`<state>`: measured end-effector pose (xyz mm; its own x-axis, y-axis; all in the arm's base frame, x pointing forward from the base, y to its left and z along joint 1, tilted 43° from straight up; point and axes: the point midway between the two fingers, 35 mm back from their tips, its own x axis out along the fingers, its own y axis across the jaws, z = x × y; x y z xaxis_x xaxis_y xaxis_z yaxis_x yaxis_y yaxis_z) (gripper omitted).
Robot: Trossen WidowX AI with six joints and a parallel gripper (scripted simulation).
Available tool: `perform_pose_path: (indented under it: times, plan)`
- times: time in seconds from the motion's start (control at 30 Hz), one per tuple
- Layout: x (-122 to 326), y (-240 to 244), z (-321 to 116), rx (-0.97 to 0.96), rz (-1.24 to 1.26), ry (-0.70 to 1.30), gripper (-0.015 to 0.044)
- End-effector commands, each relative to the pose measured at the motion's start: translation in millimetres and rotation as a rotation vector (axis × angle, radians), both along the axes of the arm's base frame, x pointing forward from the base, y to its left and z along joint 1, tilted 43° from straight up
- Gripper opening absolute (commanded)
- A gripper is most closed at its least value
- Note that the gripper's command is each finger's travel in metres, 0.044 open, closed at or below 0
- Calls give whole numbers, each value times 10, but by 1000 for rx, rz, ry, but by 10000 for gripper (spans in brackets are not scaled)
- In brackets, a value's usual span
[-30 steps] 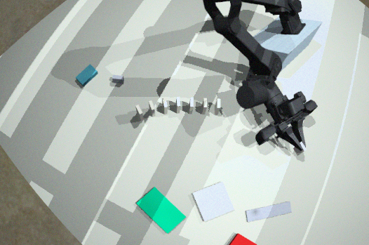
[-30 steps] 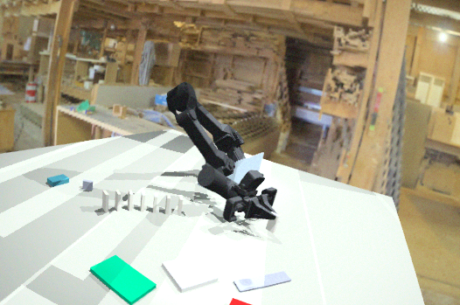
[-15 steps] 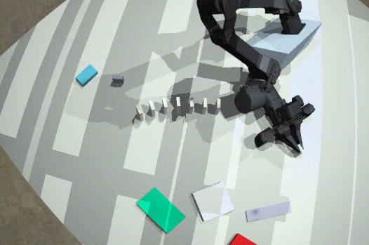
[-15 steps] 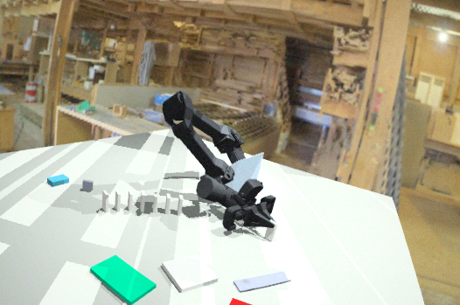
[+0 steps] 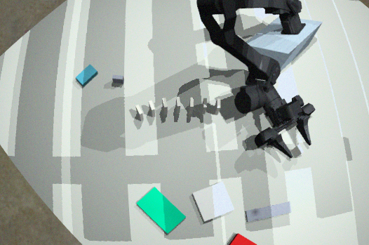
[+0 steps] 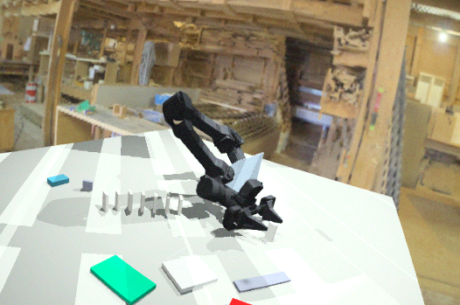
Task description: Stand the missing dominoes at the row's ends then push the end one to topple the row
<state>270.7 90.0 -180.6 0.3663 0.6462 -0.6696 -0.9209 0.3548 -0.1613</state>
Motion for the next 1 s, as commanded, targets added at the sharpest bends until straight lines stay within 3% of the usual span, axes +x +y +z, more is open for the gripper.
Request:
perform_pose_path:
  times: [0.0, 0.03, 0.23, 0.37, 0.47, 0.77, 0.97]
  plan:
    - [2, 5, 4, 2, 5, -5, 414]
    - [7, 18, 19, 2, 5, -5, 440]
    - [69, 344, 370, 3, 0, -2, 440]
    - [89, 350, 340, 0, -18, 25, 440]
    - [188, 387, 197, -22, -117, 165, 440]
    - [483, 549, -163, -262, -739, 719, 440]
    - [514, 595, 10, -494, -1243, 832, 440]
